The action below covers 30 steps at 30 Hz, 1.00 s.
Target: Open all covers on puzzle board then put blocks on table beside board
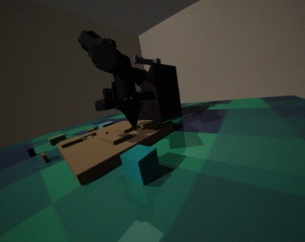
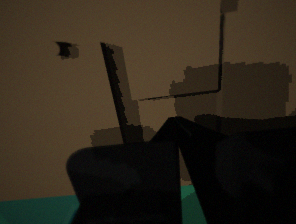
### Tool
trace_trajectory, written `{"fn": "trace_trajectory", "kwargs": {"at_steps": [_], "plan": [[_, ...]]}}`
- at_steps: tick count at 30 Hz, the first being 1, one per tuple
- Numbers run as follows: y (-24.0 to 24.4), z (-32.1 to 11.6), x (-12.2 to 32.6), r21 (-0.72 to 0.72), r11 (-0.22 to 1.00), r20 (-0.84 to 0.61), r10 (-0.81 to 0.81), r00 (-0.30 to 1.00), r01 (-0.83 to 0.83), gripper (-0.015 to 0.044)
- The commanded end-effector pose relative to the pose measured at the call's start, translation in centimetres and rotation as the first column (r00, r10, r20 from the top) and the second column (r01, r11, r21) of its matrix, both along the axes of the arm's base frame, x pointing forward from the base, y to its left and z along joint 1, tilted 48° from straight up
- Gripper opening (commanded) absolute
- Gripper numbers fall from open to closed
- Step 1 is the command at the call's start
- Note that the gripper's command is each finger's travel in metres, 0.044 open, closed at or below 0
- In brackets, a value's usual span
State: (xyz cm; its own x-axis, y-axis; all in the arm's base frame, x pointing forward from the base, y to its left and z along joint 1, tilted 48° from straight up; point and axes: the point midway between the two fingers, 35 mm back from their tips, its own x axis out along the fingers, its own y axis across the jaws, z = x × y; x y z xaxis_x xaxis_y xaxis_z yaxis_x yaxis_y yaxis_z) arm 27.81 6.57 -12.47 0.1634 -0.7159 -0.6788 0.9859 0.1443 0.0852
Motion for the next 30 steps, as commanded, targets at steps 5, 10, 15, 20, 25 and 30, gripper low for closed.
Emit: {"fn": "trace_trajectory", "kwargs": {"at_steps": [5, 10, 15, 20, 25, 30], "plan": [[-0.8, -0.6, 0.0, -0.008, 1.0, -0.006, 0.004, 1.0, -0.004, 0.0], [-1.1, -0.8, 0.0, -0.009, 1.0, -0.006, 0.003, 1.0, -0.003, 0.0], [-1.3, -0.6, 0.1, -0.008, 1.0, -0.006, 0.004, 1.0, -0.004, 0.0], [-1.6, -0.2, 0.2, -0.007, 1.0, -0.006, 0.004, 1.0, -0.004, 0.0], [-1.9, 0.2, 0.3, -0.007, 1.0, -0.007, 0.004, 1.0, -0.004, 0.0], [-2.2, 0.5, 0.3, -0.007, 1.0, -0.007, 0.004, 1.0, -0.004, 0.0]]}}
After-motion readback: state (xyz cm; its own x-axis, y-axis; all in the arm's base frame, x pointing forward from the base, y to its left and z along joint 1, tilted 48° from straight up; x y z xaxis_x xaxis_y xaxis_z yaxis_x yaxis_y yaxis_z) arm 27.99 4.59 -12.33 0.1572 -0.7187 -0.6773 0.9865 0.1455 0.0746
